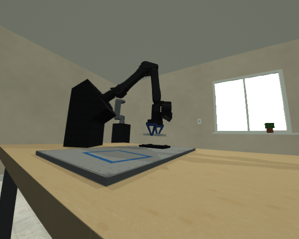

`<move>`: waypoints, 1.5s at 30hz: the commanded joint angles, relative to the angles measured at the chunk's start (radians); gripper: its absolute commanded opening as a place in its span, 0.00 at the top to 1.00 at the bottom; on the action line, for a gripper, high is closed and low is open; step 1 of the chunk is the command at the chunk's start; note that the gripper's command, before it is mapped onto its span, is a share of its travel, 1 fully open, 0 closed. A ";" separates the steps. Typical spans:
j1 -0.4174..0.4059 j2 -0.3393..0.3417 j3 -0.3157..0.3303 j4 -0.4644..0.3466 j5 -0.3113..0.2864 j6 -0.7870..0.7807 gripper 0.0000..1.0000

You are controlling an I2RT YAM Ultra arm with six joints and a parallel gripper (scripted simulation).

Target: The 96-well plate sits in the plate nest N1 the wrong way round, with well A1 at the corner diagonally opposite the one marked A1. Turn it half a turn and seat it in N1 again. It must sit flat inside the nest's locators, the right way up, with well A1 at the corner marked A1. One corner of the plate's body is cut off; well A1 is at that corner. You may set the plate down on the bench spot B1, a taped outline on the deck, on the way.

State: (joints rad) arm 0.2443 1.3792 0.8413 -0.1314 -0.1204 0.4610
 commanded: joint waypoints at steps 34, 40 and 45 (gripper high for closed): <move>0.017 0.183 0.054 0.152 0.016 0.011 1.00; 0.017 0.183 0.054 0.152 0.016 0.011 1.00; 0.018 0.186 0.054 0.155 0.017 0.011 1.00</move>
State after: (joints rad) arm 0.2619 1.5684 0.8936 0.0193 -0.1043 0.4717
